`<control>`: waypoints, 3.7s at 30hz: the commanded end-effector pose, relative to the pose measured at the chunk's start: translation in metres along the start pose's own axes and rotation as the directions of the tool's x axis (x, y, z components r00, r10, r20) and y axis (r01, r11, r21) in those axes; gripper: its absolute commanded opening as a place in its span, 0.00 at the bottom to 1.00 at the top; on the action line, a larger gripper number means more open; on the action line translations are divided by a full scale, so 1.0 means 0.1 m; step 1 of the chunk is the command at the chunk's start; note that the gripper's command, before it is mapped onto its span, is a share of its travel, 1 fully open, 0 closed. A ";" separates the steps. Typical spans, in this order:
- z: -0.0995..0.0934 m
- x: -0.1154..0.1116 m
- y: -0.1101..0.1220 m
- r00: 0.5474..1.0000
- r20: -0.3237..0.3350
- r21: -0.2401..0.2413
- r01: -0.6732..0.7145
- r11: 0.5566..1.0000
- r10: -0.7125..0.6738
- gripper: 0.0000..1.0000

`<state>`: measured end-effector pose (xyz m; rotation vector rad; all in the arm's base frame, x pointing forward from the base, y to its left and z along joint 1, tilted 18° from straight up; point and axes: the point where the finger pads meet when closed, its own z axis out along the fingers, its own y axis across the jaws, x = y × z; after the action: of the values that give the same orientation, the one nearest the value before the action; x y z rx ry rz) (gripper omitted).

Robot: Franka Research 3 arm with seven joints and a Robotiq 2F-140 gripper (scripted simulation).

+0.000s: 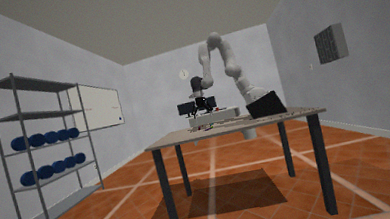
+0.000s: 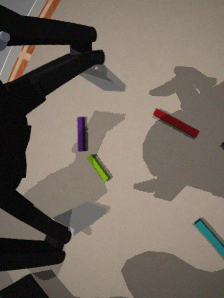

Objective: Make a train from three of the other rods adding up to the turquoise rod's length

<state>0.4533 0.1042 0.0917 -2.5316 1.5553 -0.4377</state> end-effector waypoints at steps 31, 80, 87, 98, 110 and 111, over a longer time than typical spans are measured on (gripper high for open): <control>0.01 -0.05 -0.01 0.761 0.013 0.017 0.648 0.761 -0.649 1.00; 0.02 -0.10 -0.01 0.028 -0.001 0.019 0.999 0.028 -1.000 1.00; 0.03 -0.11 -0.01 -0.090 -0.003 0.018 0.996 -0.090 -0.996 1.00; 0.03 -0.12 -0.01 -0.265 -0.005 0.016 0.964 -0.265 -0.964 1.00; 0.04 -0.13 -0.01 -0.436 -0.006 0.014 0.900 -0.436 -0.900 1.00; 0.04 -0.13 -0.01 -0.436 -0.006 0.014 0.900 -0.436 -0.900 1.00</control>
<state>0.4504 0.1160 0.0870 -3.0124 -1.2743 -0.4985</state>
